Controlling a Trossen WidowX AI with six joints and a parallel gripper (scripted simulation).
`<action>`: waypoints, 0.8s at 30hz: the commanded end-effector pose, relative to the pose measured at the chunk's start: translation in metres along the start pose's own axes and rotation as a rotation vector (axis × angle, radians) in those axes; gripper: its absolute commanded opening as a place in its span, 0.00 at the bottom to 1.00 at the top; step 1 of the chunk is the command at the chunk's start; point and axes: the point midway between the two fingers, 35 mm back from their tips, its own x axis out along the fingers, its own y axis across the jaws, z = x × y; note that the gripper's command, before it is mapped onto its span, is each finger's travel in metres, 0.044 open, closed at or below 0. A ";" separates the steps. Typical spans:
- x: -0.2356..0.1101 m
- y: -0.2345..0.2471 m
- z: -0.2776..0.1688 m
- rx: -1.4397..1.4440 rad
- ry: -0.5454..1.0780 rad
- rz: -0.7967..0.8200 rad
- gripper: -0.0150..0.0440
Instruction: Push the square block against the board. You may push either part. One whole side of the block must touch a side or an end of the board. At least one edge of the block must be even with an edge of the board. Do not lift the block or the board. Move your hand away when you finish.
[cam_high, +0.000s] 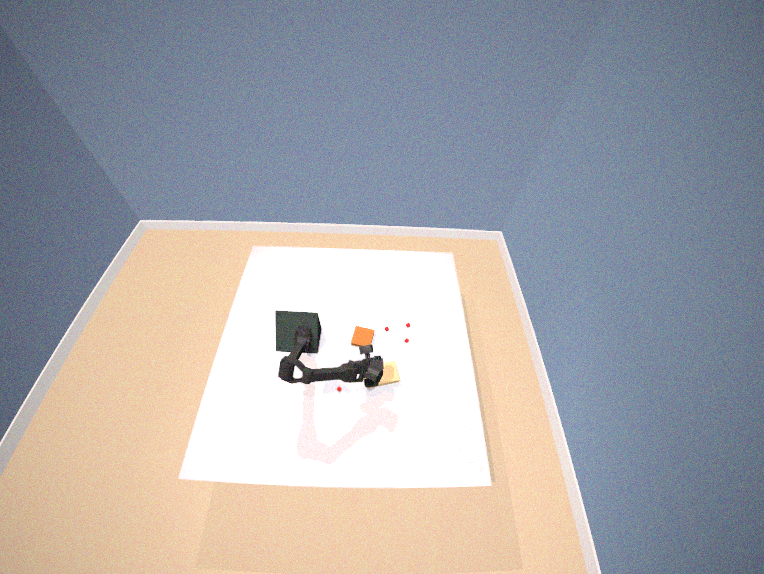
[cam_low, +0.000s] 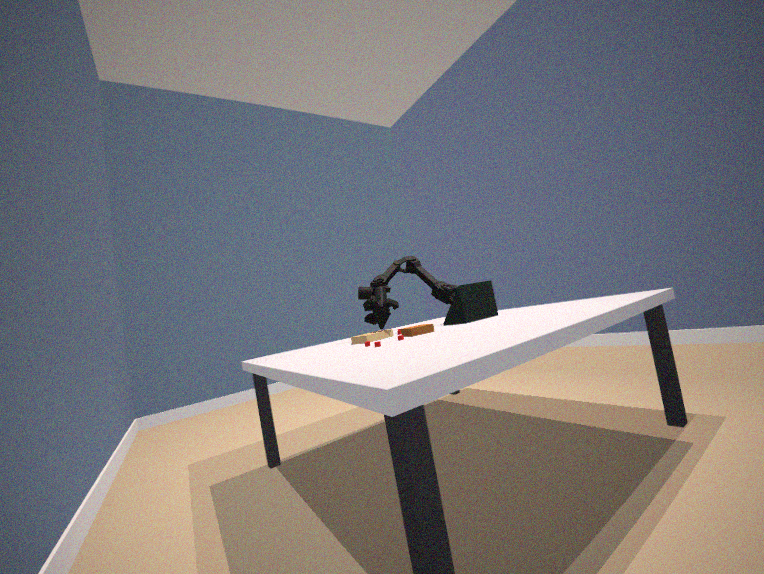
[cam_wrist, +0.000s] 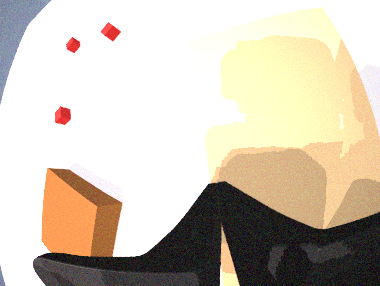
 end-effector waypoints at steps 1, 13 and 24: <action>0.015 0.035 0.003 -0.123 0.082 0.048 0.25; 0.036 0.118 0.001 -0.443 0.264 0.107 0.25; 0.043 0.182 -0.014 -0.716 0.402 0.106 0.25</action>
